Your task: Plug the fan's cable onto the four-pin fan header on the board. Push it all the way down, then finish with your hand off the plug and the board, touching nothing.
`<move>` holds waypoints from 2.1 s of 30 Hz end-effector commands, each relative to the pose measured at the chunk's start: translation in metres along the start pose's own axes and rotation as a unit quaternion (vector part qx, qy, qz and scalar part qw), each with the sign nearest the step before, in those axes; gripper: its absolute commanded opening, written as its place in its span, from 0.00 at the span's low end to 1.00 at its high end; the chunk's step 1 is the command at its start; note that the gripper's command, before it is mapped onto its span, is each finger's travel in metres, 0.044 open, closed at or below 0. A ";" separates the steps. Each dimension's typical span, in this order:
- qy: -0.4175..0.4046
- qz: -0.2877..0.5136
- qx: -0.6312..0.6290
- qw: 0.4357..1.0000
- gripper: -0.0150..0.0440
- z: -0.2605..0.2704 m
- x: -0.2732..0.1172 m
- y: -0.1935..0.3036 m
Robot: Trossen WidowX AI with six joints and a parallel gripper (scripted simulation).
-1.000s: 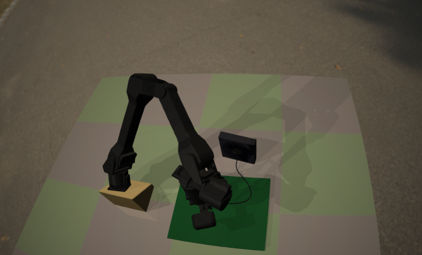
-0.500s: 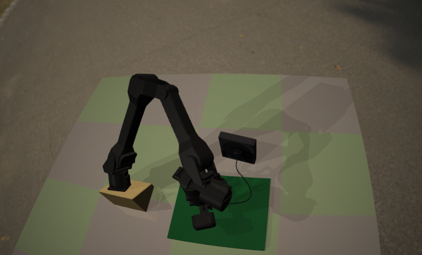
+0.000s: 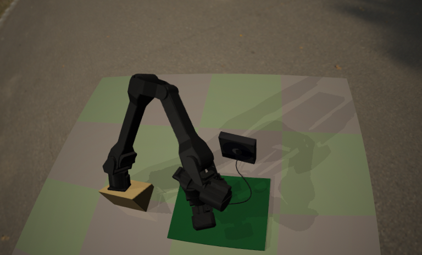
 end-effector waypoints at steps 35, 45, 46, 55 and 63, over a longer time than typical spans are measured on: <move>-0.004 -0.001 -0.281 0.960 0.25 0.046 -0.048 -0.052; -0.004 -0.001 -0.284 0.959 0.25 0.045 -0.050 -0.051; -0.004 -0.001 -0.284 0.959 0.25 0.045 -0.050 -0.051; -0.004 0.000 -0.283 0.959 0.25 0.044 -0.050 -0.049; -0.004 0.000 -0.280 0.960 0.25 0.043 -0.050 -0.046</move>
Point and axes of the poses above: the point midway between the two fingers, 35 mm back from their tips, its own x axis out along the fingers, its own z axis across the jaws, y = z × x, the point moved 4 cm from there along -x, back along the fingers, and after that the axes turned 9 degrees about x, right-handed, at the moved point
